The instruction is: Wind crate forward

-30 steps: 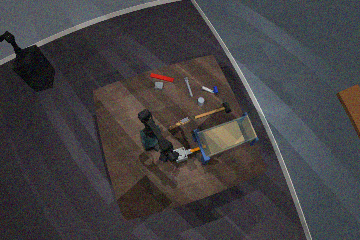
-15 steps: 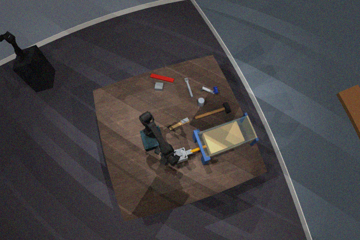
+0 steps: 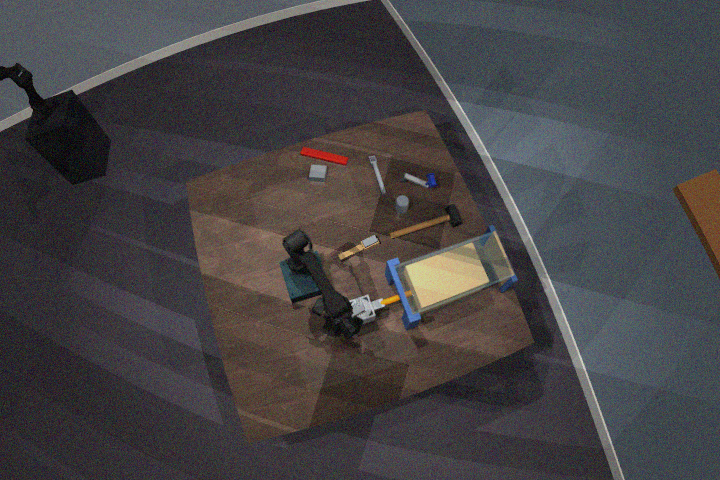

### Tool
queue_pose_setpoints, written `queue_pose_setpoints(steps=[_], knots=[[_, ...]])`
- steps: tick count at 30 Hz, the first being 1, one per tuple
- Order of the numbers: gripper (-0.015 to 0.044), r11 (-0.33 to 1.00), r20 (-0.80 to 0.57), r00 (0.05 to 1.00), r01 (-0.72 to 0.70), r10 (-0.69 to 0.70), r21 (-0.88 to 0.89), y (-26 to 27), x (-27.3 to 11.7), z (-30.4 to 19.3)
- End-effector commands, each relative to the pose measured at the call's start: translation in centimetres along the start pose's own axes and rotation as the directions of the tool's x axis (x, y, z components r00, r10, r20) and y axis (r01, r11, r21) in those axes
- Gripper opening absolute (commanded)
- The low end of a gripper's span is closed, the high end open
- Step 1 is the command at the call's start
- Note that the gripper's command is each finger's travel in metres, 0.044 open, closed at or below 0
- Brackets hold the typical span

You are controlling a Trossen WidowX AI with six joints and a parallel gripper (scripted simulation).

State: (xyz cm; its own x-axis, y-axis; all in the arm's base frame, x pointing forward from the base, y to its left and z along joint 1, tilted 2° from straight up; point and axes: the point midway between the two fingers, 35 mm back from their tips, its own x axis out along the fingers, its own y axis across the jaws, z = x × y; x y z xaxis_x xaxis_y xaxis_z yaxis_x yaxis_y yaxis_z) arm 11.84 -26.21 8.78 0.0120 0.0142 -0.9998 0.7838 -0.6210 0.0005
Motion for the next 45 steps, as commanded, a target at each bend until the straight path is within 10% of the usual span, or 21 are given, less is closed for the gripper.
queue_pose_setpoints(steps=[1,45], knots=[[0.0000,0.999,0.012,0.999,-0.044,0.044,-0.007,2.0,-0.2,0.7],[0.0000,0.999,0.012,0.999,-0.048,0.049,-0.007,7.3,-0.5,0.9]])
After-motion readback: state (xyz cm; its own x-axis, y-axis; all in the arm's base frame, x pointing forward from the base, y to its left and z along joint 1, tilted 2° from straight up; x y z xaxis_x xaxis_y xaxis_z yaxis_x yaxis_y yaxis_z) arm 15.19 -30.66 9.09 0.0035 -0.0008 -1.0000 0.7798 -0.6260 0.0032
